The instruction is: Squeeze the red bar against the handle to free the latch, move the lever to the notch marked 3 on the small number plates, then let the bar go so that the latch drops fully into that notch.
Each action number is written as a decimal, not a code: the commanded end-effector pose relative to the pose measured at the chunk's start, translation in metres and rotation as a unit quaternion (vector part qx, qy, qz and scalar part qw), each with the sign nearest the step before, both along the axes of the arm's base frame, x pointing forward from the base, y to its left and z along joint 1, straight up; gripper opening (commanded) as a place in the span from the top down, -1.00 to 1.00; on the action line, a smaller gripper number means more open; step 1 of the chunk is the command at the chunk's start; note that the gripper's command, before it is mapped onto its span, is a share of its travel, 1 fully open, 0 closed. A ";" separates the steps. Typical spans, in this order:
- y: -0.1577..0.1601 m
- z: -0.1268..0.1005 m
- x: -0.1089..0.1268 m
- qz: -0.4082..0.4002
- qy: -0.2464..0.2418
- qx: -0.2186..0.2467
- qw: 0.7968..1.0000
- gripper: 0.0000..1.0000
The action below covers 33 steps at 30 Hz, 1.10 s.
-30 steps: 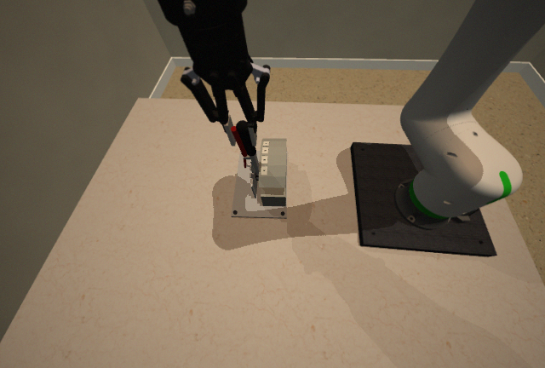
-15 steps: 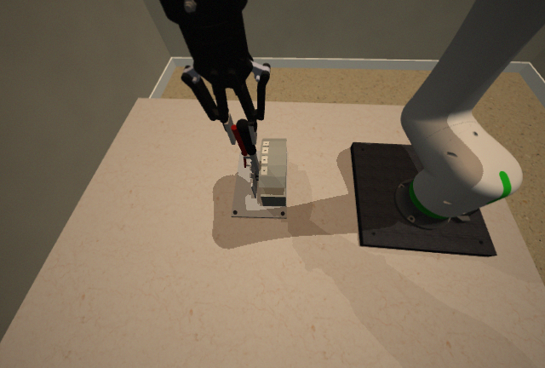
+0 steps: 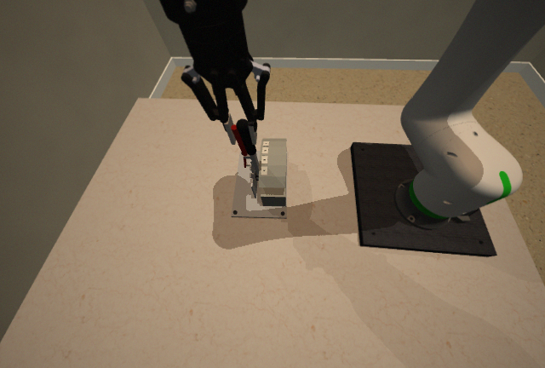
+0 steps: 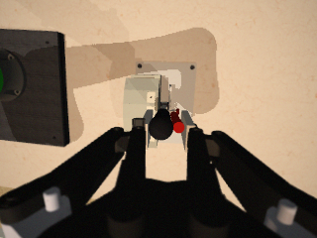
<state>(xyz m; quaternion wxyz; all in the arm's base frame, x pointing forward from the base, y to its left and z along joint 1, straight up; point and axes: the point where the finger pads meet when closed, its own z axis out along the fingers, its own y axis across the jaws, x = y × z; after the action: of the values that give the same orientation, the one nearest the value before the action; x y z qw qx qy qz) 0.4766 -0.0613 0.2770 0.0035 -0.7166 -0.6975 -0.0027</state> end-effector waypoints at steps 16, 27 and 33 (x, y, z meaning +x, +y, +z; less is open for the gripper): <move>0.000 0.000 0.000 0.000 0.000 0.000 1.000 -0.14; 0.000 0.000 0.000 0.000 0.000 0.000 1.000 -0.14; 0.000 0.000 0.000 0.000 0.000 0.000 1.000 -0.14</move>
<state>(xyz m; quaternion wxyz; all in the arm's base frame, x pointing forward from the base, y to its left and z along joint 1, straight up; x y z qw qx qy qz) 0.4767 -0.0616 0.2766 0.0034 -0.7167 -0.6973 -0.0024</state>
